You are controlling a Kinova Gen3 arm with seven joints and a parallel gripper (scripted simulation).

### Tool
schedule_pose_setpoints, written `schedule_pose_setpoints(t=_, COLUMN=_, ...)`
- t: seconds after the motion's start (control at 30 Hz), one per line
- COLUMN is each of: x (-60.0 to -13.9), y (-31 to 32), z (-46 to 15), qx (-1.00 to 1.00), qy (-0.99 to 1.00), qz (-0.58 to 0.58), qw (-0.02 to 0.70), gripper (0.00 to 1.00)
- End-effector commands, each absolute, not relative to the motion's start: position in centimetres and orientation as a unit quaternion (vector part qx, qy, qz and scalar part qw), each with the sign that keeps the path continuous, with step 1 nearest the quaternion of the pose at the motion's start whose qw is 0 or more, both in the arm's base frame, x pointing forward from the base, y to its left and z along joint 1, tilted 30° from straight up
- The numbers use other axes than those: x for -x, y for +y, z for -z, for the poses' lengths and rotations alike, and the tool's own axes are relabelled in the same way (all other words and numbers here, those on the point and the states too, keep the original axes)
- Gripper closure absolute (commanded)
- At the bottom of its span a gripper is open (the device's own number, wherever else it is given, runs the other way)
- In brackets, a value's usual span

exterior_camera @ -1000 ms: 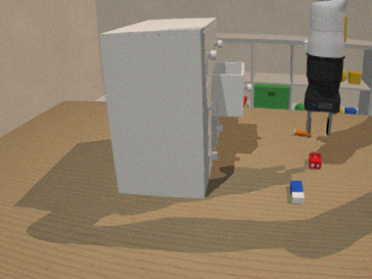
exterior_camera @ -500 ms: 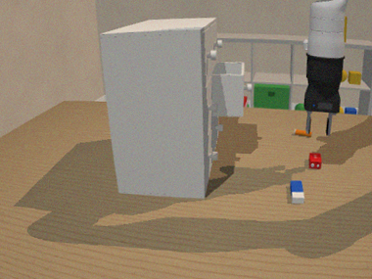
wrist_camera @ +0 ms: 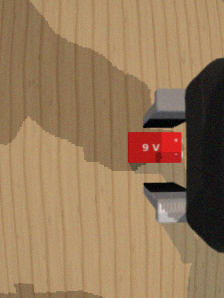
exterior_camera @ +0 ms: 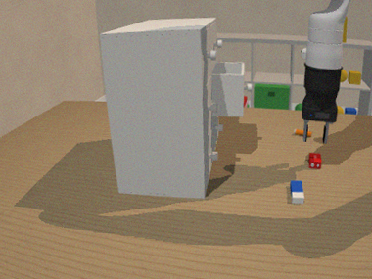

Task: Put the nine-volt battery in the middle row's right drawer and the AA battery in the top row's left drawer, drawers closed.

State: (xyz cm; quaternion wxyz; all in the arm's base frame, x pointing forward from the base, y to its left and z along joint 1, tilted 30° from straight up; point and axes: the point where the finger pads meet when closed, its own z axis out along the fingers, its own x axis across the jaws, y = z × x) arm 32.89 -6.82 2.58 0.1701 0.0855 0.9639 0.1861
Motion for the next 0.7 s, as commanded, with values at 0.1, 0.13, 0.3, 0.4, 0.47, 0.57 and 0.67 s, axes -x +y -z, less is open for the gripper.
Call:
schedule_pose_setpoints(t=0.1, x=-32.9, y=-5.8, z=-1.3, qx=-0.087, qy=0.962, qz=-0.197, qw=0.165, gripper=0.19)
schedule_pose_setpoints(t=0.13, x=-33.0, y=-5.7, z=-1.1, qx=-0.087, qy=0.962, qz=-0.197, qw=0.165, gripper=0.19)
schedule_pose_setpoints(t=0.3, x=-33.4, y=-5.4, z=-0.2, qx=-0.087, qy=0.962, qz=-0.197, qw=0.165, gripper=0.19)
schedule_pose_setpoints(t=0.4, x=-33.5, y=-5.3, z=0.1, qx=-0.087, qy=0.962, qz=-0.197, qw=0.165, gripper=0.19)
schedule_pose_setpoints(t=0.47, x=-33.5, y=-5.2, z=0.2, qx=-0.087, qy=0.962, qz=-0.197, qw=0.165, gripper=0.19)
schedule_pose_setpoints(t=0.57, x=-33.5, y=-5.2, z=0.2, qx=-0.087, qy=0.962, qz=-0.197, qw=0.165, gripper=0.19)
schedule_pose_setpoints(t=0.67, x=-33.5, y=-5.2, z=0.2, qx=-0.087, qy=0.962, qz=-0.197, qw=0.165, gripper=0.19)
